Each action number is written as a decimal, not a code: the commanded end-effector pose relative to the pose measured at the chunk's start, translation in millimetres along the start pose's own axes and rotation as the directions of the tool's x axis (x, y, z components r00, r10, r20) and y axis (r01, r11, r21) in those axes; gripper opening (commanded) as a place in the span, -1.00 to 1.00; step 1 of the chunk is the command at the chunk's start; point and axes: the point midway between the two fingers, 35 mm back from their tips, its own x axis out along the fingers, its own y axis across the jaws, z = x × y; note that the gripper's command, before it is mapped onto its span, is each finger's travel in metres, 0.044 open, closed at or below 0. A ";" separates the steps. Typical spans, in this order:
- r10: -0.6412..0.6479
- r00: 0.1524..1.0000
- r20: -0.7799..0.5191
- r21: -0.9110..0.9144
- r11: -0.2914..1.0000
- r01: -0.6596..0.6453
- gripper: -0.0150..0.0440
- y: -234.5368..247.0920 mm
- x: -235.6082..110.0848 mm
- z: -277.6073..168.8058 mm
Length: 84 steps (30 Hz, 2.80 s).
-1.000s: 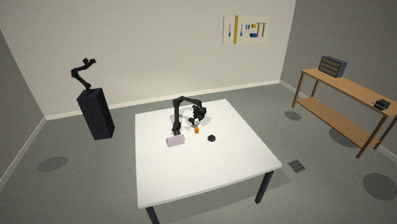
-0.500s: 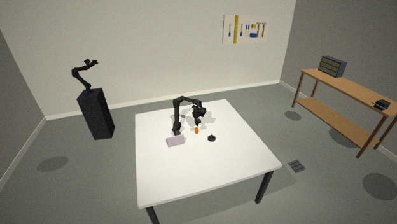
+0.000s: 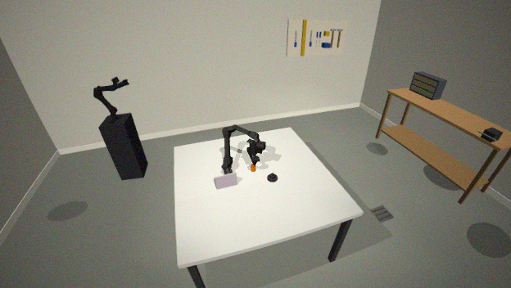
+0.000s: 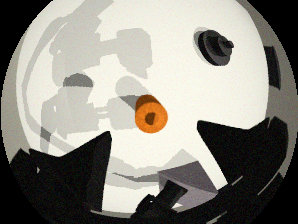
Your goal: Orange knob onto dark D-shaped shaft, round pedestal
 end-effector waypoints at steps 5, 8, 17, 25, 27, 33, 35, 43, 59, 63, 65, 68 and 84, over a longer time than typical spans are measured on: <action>0.002 1.000 0.007 0.005 1.000 -0.002 1.00 0.2 15.5 0.6; 0.001 1.000 0.008 0.005 1.000 -0.001 1.00 0.0 20.5 1.2; -0.001 1.000 0.008 0.005 1.000 0.001 1.00 -0.4 35.1 2.5; -0.001 1.000 0.009 0.005 1.000 0.001 1.00 -0.3 48.0 2.9; -0.001 1.000 0.009 0.005 1.000 0.001 1.00 -0.3 51.2 2.9; 0.000 1.000 0.009 0.004 1.000 0.000 1.00 0.1 60.8 2.6; 0.001 1.000 0.009 0.004 1.000 -0.001 1.00 0.2 64.0 2.5; 0.004 1.000 0.008 0.004 1.000 -0.004 1.00 1.0 76.5 1.3; 0.005 1.000 0.008 0.003 1.000 -0.005 0.06 1.3 80.2 0.8; 0.005 1.000 0.008 0.003 1.000 -0.005 -0.09 1.3 80.2 0.8; 0.003 1.000 0.010 0.004 1.000 -0.003 -0.27 1.2 76.6 1.7; -0.005 1.000 0.020 0.005 1.000 0.005 -0.49 0.6 60.6 5.0; -0.036 0.998 0.060 0.016 0.999 0.035 -0.49 5.4 -33.7 1.5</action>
